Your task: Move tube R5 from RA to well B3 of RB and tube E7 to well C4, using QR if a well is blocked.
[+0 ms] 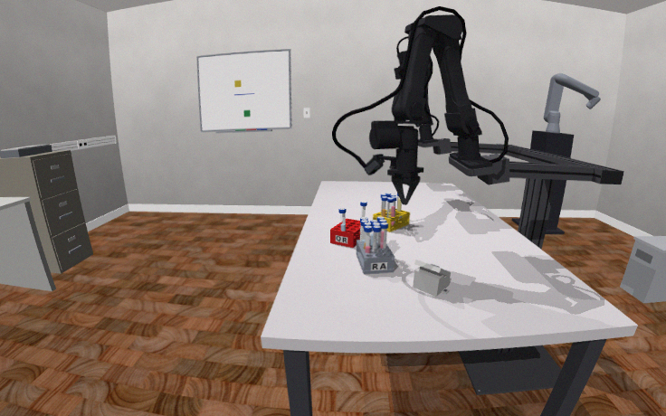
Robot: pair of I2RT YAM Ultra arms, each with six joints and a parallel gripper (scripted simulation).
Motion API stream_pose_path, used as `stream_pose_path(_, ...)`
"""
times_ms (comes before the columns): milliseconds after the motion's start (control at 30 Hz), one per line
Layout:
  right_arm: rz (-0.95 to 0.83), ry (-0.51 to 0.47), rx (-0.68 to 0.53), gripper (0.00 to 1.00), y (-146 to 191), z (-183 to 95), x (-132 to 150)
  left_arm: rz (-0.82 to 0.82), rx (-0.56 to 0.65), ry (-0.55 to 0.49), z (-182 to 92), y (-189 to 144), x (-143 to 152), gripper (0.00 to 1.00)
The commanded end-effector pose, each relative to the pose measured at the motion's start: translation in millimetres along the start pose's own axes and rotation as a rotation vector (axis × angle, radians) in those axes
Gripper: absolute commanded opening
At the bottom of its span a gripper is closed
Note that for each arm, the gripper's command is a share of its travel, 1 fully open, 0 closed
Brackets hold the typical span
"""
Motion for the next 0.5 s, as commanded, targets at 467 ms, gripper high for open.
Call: stream_pose_path(467,0.008,-0.052,0.015,0.0,-3.5,-11.9,-20.9,0.056,0.006,-0.026,-0.8,29.8,15.7,0.0)
Point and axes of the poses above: on each arm, the point where the finger pads meet when closed, its own z axis out along the fingers, its own y axis across the jaws, x = y × z, the point moved 9 cm from there along -z, back along the fingers, and after that the axes turned 8 degrees about z, right-handed, at the moved point
